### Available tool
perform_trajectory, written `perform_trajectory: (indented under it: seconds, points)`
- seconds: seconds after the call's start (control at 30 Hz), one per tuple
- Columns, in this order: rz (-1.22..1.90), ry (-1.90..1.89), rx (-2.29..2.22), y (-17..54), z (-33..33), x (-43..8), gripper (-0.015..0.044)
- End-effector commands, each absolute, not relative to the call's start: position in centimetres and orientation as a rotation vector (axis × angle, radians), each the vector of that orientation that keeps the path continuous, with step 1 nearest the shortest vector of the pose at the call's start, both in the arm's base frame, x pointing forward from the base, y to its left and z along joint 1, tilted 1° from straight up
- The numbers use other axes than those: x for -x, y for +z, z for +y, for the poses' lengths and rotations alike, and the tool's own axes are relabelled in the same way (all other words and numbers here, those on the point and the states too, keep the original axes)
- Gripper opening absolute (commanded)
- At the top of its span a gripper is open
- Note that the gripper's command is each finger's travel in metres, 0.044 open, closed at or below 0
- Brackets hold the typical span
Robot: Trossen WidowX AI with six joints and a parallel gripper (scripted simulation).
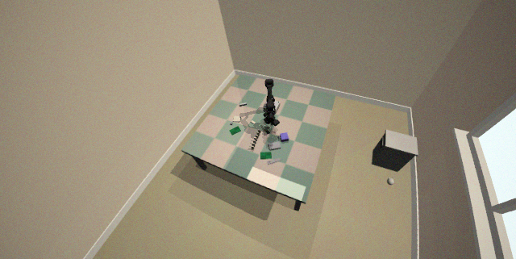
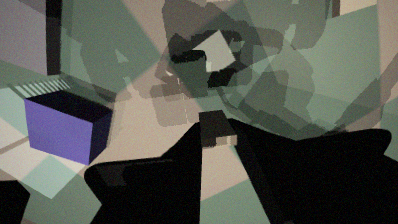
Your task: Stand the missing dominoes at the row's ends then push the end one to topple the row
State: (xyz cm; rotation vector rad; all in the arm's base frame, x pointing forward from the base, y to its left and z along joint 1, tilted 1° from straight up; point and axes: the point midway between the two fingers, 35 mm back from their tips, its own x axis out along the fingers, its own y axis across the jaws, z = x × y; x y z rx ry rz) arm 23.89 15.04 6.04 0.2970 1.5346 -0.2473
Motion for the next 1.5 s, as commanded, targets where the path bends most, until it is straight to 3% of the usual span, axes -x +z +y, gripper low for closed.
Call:
perform_trajectory:
  seconds: [0.0,0.4,0.77,1.47]
  points:
    - [1.526,-0.238,-0.3,13.0,14.8,-23.6,0.0107]
    - [1.527,-0.233,-0.294,15.6,14.3,-23.2,0.0107]
    - [1.524,0.156,0.117,15.7,6.3,-32.0,0.0107]
    - [1.522,0.164,0.126,12.9,6.2,-32.8,0.0107]
